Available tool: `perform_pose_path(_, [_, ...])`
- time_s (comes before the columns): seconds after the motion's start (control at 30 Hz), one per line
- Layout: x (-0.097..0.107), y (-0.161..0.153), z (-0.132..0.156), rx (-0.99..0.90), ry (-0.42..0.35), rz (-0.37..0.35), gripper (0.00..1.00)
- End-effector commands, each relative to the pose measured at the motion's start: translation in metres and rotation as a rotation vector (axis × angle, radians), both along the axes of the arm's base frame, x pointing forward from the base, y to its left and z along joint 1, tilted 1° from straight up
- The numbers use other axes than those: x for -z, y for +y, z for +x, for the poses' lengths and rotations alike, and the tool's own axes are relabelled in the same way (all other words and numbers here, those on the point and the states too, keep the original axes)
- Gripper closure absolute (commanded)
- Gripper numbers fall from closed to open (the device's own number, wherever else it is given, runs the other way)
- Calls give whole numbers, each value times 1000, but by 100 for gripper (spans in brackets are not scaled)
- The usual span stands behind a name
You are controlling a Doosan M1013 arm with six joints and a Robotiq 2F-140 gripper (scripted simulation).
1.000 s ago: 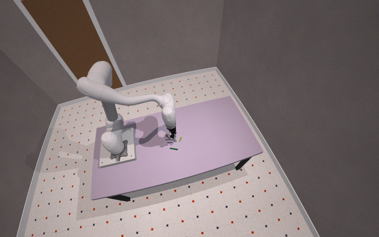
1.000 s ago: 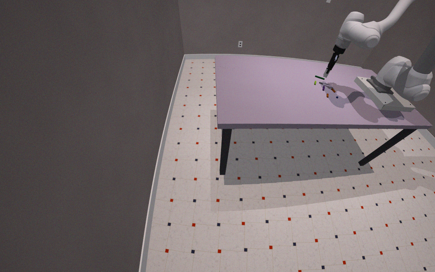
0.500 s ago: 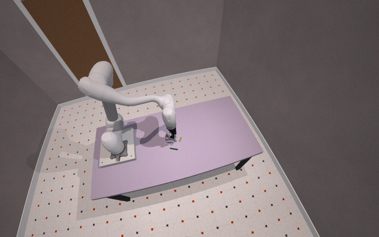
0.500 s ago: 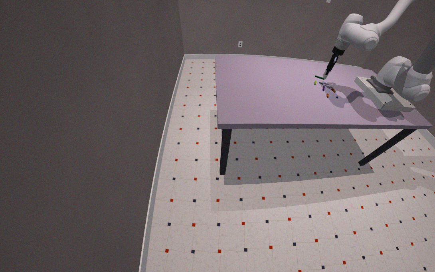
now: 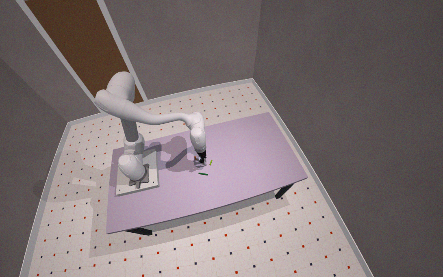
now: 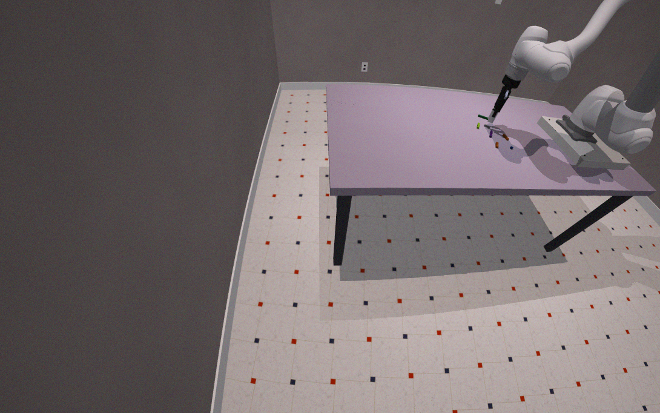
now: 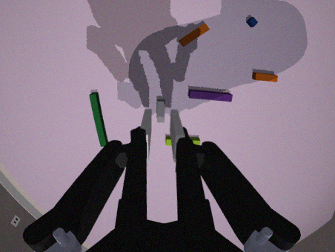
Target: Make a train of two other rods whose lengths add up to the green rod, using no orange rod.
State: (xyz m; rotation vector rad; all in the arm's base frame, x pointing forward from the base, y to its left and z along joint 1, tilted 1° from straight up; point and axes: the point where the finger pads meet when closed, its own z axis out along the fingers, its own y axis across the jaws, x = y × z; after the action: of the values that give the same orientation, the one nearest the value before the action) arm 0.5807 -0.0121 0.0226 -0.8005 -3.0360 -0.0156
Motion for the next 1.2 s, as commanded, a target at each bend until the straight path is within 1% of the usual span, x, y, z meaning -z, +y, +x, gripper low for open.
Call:
perform_pose_path(0.0, [5,0,0,0,0,0,85])
perform_pose_path(0.3, [16,0,0,0,0,0,85])
perform_pose_path(0.53, [19,0,0,0,0,0,85])
perform_pose_path(1.17, [20,0,0,0,0,0,85])
